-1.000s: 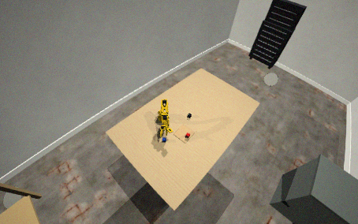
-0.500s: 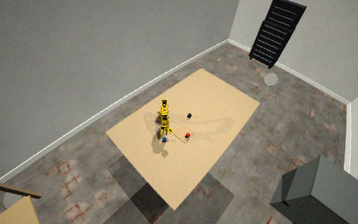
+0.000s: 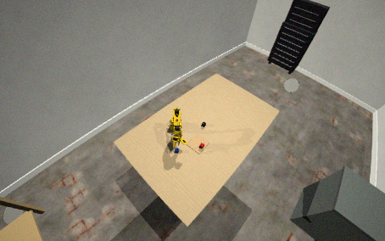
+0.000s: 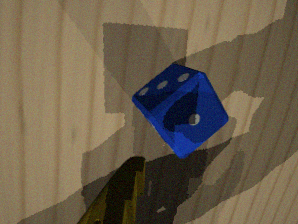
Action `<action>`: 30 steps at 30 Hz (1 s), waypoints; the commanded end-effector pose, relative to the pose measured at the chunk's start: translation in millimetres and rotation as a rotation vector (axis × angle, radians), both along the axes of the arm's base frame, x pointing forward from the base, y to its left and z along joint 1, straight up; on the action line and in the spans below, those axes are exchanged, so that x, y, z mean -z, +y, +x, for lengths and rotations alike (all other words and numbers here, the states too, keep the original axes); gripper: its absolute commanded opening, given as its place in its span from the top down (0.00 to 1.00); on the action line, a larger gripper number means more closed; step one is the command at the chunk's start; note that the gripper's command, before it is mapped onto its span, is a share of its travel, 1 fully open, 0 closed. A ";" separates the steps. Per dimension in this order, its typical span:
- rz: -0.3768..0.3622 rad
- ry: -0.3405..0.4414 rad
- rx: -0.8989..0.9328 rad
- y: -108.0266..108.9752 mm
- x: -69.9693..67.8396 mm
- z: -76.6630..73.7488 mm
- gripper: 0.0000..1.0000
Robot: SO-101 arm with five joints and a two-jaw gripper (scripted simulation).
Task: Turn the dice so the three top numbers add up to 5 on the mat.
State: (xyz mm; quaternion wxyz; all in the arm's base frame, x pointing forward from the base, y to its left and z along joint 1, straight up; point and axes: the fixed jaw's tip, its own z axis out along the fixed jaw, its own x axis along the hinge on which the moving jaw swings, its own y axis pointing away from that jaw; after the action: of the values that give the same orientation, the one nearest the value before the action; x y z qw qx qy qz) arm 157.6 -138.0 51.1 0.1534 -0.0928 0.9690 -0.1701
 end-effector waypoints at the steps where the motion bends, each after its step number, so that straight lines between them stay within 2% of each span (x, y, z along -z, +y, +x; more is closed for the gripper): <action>1: 0.142 0.200 -0.126 -4.4 -9.4 4.2 0.65; 9: 0.179 0.258 -0.162 -4.4 -9.4 4.2 0.65; 10: 0.186 0.274 -0.207 1.4 -4.7 0.9 0.65; 24: 0.291 0.417 -0.321 1.4 -4.7 0.9 0.65; 30: 0.311 0.440 -0.340 1.4 -4.7 0.9 0.65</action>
State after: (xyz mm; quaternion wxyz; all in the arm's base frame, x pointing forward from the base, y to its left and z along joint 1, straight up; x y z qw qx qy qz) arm 153.2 -134.9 47.9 0.0321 -0.2099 0.9761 -0.0457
